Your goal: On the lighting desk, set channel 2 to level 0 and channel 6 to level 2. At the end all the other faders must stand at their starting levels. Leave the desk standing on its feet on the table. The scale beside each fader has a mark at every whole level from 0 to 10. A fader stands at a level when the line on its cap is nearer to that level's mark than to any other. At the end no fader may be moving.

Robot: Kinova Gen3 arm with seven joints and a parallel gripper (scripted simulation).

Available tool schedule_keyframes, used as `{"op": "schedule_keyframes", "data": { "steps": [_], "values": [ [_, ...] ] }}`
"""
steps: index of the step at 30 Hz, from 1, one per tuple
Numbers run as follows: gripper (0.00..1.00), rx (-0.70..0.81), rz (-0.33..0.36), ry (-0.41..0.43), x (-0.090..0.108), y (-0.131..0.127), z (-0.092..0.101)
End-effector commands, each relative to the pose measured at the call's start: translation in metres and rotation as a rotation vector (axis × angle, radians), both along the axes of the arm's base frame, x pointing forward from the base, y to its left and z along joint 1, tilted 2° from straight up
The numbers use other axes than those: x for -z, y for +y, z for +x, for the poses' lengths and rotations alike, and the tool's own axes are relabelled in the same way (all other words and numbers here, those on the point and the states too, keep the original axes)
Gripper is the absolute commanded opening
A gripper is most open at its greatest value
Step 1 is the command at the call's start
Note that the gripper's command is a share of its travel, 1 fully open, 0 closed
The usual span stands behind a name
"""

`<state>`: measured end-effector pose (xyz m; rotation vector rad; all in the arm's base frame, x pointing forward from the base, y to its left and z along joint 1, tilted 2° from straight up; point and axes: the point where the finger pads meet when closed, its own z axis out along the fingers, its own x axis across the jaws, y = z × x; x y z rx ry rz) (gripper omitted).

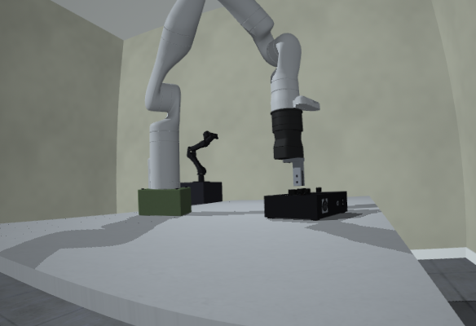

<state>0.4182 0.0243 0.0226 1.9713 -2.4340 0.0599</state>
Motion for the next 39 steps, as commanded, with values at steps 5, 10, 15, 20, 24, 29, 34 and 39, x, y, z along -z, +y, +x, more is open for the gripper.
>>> {"op": "schedule_keyframes", "data": {
  "steps": [5,10,15,20,24,29,34,39],
  "values": [
    [0.0,-0.001,-0.001,-0.002,0.002,0.0,0.0],
    [0.0,-0.001,-0.001,-0.002,0.002,0.0,0.0],
    [0.0,-0.001,-0.001,-0.002,0.002,0.0,0.0],
    [0.0,-0.001,-0.001,-0.002,0.004,0.0,0.0],
    [0.0,-0.001,-0.001,-0.002,0.007,0.0,0.0],
    [0.0,-0.001,-0.001,-0.002,0.01,-0.001,0.0],
    [0.0,-0.001,-0.001,-0.002,0.012,-0.001,0.0],
    [0.0,-0.001,-0.001,-0.002,0.013,-0.001,0.0]
  ]
}}
